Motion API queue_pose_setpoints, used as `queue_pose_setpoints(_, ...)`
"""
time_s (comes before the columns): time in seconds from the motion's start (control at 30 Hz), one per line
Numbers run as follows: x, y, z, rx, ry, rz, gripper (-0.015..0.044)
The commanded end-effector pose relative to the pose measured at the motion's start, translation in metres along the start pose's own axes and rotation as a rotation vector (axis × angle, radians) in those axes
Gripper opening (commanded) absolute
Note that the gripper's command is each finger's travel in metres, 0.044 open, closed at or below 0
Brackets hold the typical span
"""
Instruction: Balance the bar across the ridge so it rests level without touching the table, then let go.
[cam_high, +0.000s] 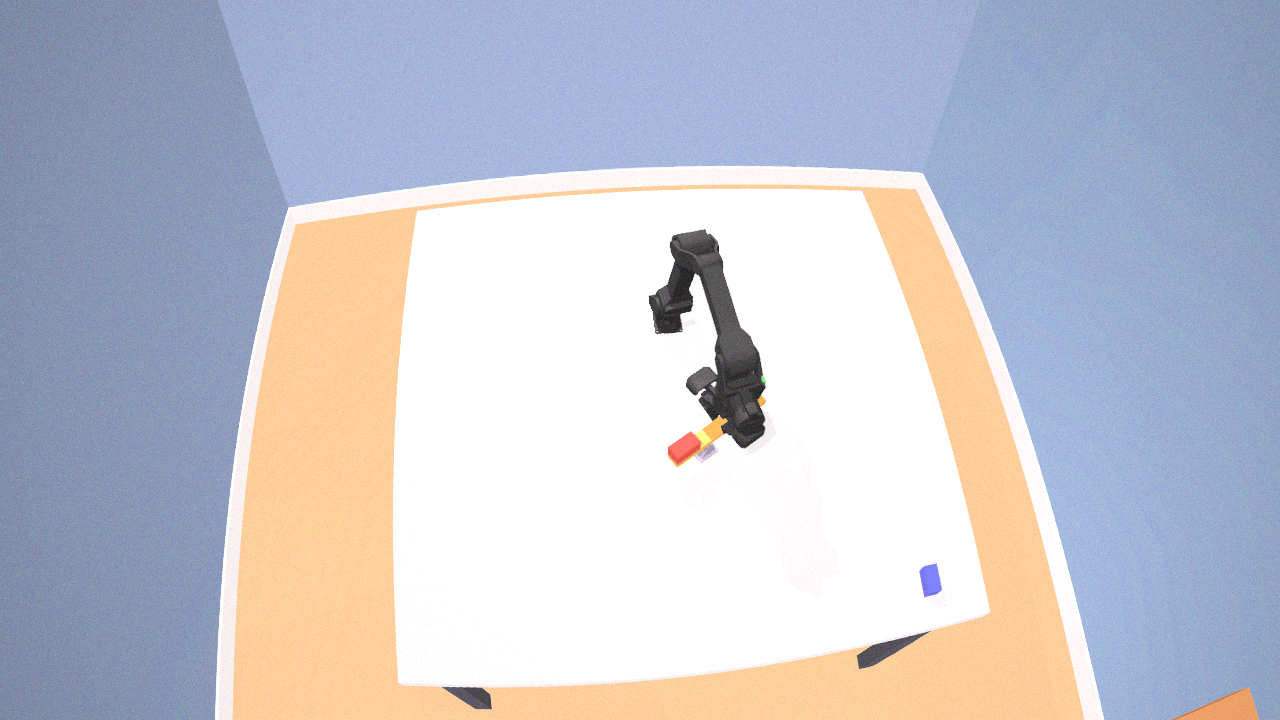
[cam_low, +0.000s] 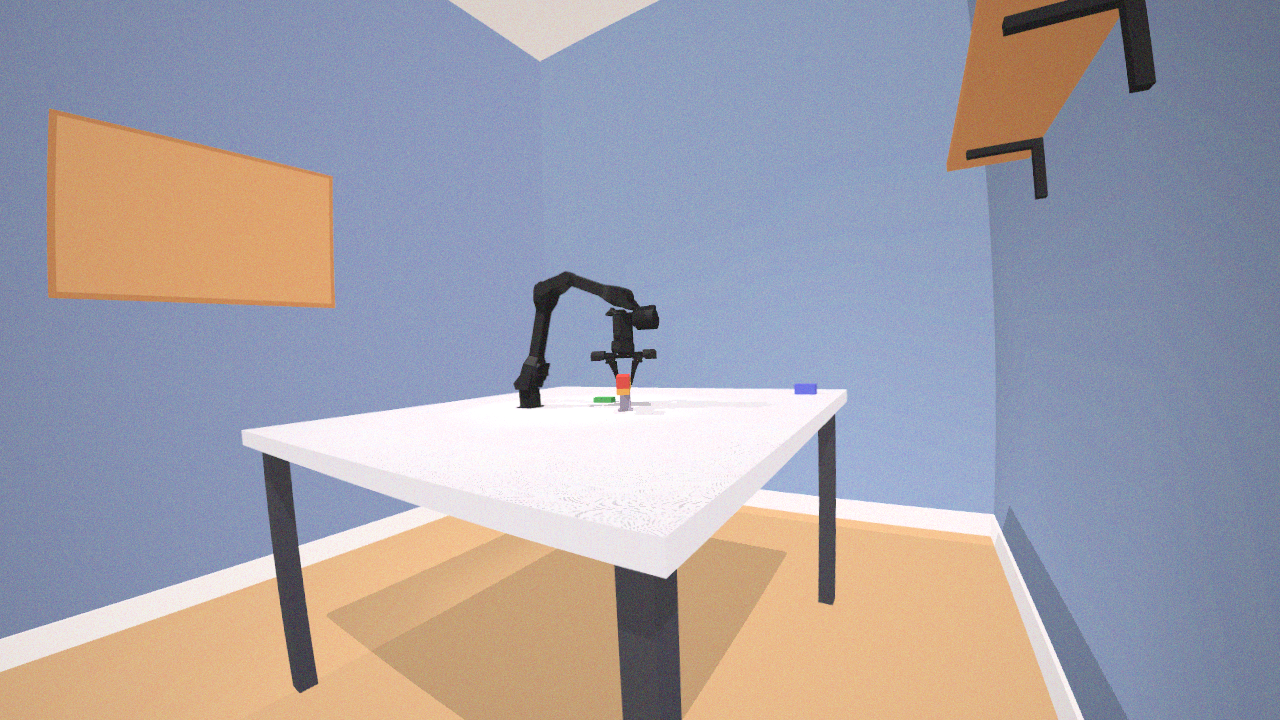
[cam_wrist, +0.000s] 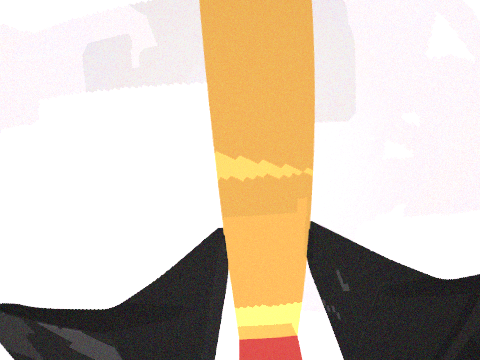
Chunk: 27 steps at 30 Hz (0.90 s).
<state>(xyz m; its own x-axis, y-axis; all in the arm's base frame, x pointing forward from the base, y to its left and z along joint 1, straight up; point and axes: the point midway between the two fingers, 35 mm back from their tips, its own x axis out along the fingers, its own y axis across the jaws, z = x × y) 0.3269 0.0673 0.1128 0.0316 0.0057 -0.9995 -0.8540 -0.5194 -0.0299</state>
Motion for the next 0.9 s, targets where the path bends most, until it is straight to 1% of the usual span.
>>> queue_pose_setpoints(0.0,0.0005,-0.0003,-0.0001,-0.006,0.000,-0.001,0.0000)
queue_pose_setpoints(0.87,0.0028,-0.0002,-0.0002,-0.006,0.000,-0.001,0.0000)
